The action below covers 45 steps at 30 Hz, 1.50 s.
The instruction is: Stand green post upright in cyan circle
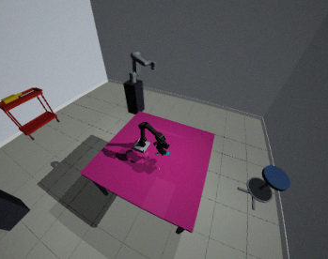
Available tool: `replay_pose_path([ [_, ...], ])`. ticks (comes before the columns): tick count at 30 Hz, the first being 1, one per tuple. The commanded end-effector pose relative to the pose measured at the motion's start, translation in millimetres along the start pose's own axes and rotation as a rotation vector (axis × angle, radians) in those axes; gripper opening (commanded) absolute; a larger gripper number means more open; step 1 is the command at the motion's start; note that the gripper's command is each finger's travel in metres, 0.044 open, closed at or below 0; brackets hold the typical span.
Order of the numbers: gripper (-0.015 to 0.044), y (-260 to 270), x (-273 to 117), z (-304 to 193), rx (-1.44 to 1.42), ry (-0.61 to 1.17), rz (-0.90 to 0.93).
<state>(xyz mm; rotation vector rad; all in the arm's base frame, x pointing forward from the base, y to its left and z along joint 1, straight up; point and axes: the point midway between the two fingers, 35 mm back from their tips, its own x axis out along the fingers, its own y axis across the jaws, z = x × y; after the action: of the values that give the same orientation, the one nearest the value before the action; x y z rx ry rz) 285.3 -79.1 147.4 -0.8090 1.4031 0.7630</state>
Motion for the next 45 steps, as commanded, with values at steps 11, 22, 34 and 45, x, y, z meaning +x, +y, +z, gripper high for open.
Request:
replay_pose_path([
  [11,0.0023,0,-5,41,0.068,-0.006,0.005],
  [22,0.0023,5,-10,75,0.123,-0.009,0.006],
  [34,0.0023,15,-14,112,0.182,-0.013,0.008],
  [45,0.0023,19,-14,130,0.22,-0.032,0.008],
])
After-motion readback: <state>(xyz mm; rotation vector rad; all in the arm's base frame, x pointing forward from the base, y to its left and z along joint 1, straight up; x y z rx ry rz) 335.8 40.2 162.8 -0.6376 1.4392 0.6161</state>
